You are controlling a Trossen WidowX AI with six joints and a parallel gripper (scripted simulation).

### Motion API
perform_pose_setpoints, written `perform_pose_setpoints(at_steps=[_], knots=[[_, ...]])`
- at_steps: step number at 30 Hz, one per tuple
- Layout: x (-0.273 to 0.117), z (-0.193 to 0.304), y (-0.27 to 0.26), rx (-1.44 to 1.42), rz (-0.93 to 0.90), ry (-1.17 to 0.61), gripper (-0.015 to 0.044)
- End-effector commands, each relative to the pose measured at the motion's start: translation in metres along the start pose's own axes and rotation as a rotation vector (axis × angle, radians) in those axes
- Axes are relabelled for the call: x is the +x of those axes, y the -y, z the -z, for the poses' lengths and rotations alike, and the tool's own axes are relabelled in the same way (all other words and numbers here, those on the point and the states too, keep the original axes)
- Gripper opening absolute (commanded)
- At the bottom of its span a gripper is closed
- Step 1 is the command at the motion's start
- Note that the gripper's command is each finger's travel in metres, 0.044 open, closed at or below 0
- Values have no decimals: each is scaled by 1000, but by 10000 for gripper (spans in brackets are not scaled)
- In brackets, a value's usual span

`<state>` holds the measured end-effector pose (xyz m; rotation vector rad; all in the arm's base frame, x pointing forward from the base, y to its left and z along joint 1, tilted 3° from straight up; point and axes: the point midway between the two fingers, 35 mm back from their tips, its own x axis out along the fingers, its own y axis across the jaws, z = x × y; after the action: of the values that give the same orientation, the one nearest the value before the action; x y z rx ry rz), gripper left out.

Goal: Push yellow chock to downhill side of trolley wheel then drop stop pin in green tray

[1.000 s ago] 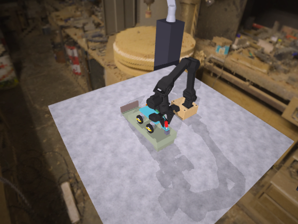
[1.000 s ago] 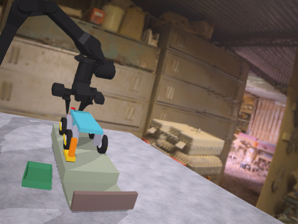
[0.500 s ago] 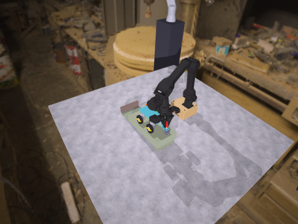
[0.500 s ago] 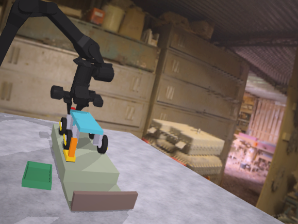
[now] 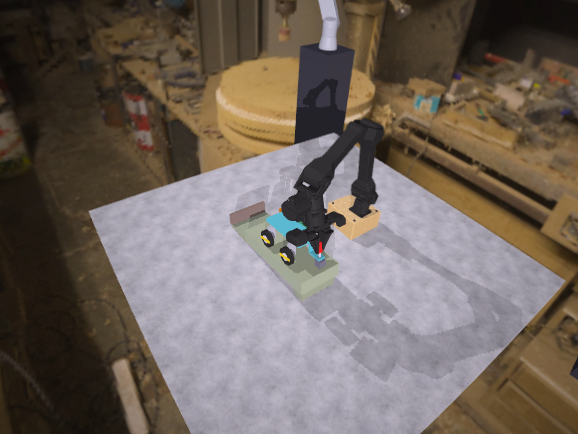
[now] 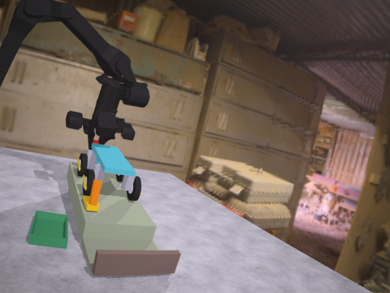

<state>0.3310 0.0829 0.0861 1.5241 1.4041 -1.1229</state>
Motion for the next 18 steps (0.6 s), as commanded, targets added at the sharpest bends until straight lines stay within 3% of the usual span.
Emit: perform_pose_setpoints(at_steps=[1, 18], knots=[[-5, 1, 0, 0, -5, -2, 0], [-13, 1, 1, 0, -5, -2, 0]])
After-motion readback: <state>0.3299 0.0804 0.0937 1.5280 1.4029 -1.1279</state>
